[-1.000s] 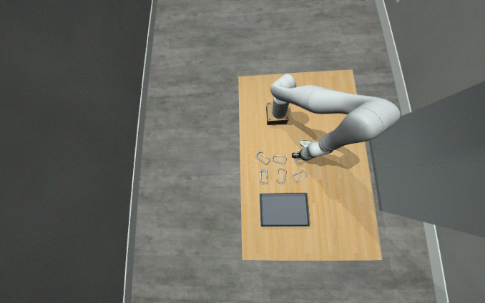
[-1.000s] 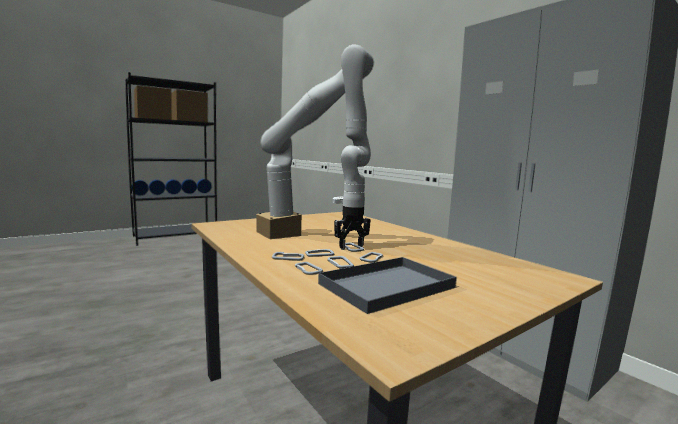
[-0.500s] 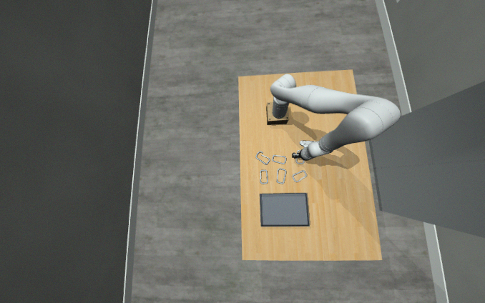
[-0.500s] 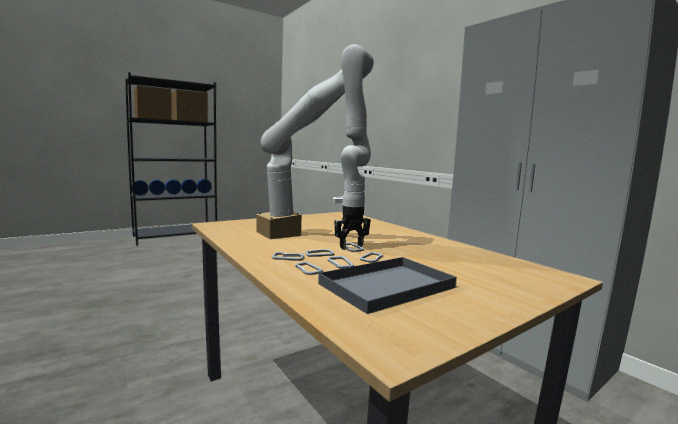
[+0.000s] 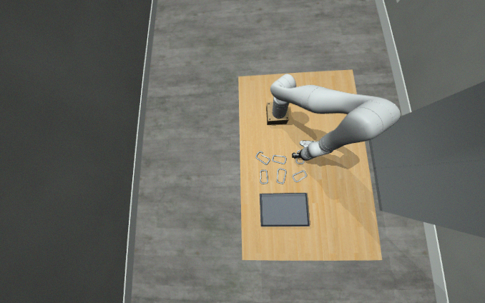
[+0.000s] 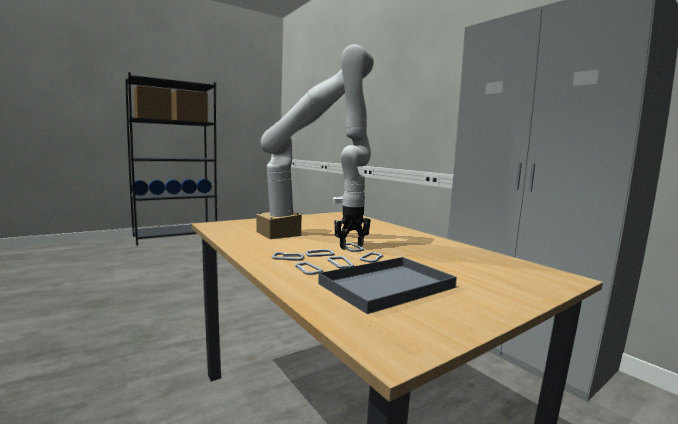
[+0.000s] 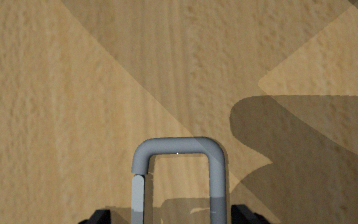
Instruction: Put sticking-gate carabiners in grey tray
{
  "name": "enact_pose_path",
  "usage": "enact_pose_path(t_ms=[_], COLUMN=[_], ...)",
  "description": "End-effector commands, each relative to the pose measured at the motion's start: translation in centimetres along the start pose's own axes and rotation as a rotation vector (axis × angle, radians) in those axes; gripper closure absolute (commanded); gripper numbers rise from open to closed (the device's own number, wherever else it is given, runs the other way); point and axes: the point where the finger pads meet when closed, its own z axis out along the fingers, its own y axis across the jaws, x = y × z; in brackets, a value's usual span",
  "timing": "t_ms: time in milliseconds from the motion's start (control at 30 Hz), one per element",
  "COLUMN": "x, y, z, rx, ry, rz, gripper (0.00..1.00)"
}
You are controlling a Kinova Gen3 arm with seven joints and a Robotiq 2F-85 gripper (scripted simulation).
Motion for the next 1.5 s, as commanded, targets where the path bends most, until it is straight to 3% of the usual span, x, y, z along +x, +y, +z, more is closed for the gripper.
enact_pose_path(t_ms=[0, 1467], x=[-0.04, -0.06], y=[0.03, 0.0], z=[-0.04, -0.12], rx=[-0.001, -0.001], ry=[-0.001, -0.002], rz=[0.0, 0.001], gripper=[0.25, 0.33])
